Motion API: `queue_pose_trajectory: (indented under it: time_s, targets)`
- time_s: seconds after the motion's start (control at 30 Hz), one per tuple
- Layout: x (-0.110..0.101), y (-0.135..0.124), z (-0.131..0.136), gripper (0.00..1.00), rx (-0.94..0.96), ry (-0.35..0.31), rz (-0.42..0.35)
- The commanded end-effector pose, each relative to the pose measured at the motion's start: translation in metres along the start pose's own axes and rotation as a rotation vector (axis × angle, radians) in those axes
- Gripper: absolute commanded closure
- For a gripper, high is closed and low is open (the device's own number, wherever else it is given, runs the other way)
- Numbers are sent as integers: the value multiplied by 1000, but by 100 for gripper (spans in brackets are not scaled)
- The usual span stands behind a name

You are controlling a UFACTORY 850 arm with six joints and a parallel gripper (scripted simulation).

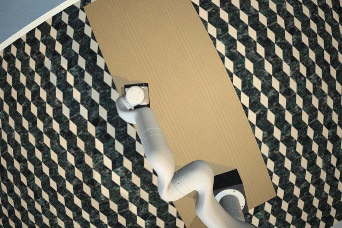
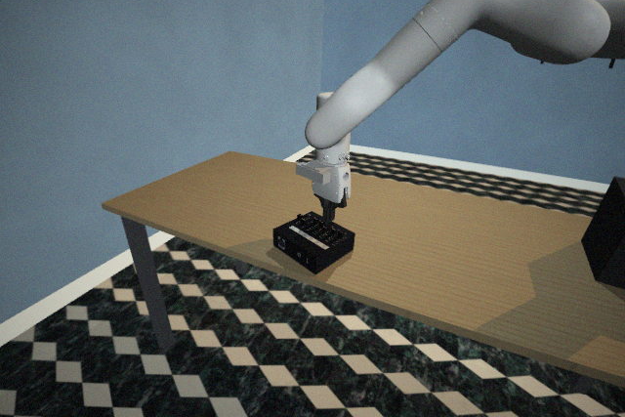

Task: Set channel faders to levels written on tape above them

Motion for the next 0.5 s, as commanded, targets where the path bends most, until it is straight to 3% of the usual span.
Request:
queue_pose_trajectory:
  time_s: [0.0,0.47]
  targets:
    - [1,1,1,100,0,-2,2]
    - [2,1,1,100,0,-2,2]
Point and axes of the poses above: the point where the finger pads meet when closed, its own x axis out along the fingers, its own z axis across the jaws, y = z × x, the point moved 4 cm from there along -x, back along the fingers, and after that the axes turned 3 degrees about x, right-handed, at the moved point
